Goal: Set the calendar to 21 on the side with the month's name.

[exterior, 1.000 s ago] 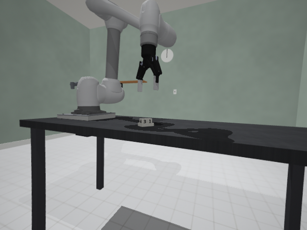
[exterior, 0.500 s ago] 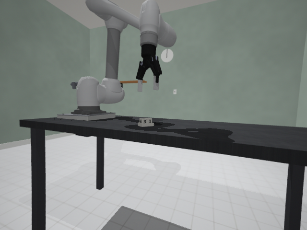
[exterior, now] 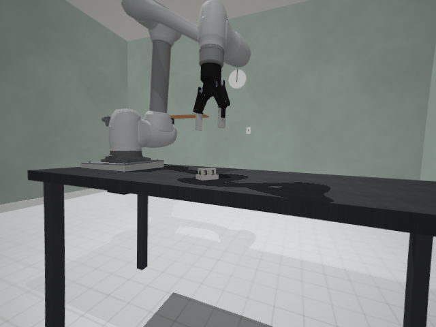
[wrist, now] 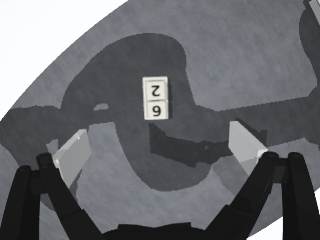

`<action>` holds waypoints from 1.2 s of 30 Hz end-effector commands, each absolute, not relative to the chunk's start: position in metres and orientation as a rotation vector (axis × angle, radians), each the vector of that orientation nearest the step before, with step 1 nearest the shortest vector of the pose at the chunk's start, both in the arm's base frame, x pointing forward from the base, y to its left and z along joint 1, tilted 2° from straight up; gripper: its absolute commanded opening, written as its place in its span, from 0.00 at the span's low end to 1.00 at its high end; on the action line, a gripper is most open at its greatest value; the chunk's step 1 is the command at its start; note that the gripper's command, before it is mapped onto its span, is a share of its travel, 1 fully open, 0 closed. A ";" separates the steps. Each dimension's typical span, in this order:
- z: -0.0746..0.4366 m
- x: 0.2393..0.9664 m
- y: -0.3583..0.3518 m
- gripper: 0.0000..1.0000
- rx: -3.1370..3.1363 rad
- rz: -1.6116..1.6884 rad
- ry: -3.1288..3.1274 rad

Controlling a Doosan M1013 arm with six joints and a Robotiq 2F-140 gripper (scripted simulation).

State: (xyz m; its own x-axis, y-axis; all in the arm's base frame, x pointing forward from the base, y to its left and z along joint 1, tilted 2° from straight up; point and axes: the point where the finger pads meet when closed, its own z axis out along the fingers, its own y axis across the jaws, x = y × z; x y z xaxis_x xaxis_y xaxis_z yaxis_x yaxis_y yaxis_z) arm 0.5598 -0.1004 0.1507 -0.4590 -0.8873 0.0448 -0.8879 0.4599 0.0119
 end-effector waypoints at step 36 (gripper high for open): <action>0.155 0.563 -0.097 1.00 1.621 0.021 -2.649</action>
